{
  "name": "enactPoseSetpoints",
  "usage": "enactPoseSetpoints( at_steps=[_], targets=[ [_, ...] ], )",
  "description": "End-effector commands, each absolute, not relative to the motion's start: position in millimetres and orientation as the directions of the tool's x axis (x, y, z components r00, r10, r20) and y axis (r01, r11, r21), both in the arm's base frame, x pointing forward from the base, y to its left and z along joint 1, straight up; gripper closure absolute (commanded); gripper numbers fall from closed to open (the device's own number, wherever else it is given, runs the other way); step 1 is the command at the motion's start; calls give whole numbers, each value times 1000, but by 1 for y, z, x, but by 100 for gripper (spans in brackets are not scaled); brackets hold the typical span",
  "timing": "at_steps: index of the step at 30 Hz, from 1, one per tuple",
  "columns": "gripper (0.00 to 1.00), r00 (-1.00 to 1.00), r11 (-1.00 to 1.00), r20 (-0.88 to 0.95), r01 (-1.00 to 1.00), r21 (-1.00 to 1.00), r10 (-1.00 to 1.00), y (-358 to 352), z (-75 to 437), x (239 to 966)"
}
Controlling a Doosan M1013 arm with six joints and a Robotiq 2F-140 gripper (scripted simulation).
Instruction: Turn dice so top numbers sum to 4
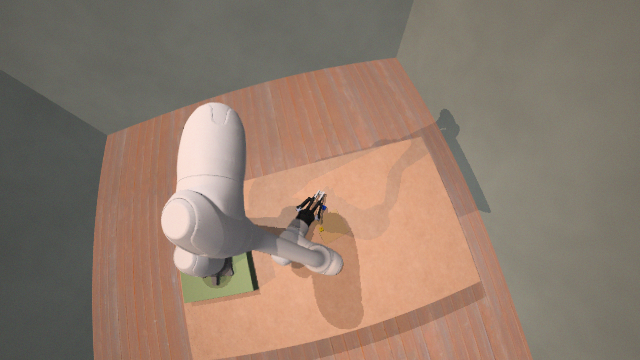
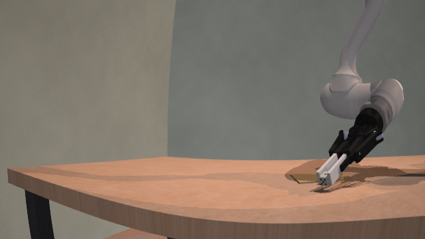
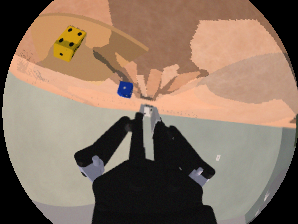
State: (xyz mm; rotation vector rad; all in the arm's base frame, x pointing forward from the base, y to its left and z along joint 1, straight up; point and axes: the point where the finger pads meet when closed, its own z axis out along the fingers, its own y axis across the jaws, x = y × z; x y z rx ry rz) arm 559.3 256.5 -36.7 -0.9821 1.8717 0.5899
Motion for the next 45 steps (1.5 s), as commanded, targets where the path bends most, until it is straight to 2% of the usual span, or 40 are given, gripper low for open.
enactPoseSetpoints(
  at_steps=[1,45],
  targets=[
    [91,-267,568,-883,-823,0,-386,257,-37,559],
    [91,-267,568,-883,-823,0,-386,257,-48,559]
  ],
)
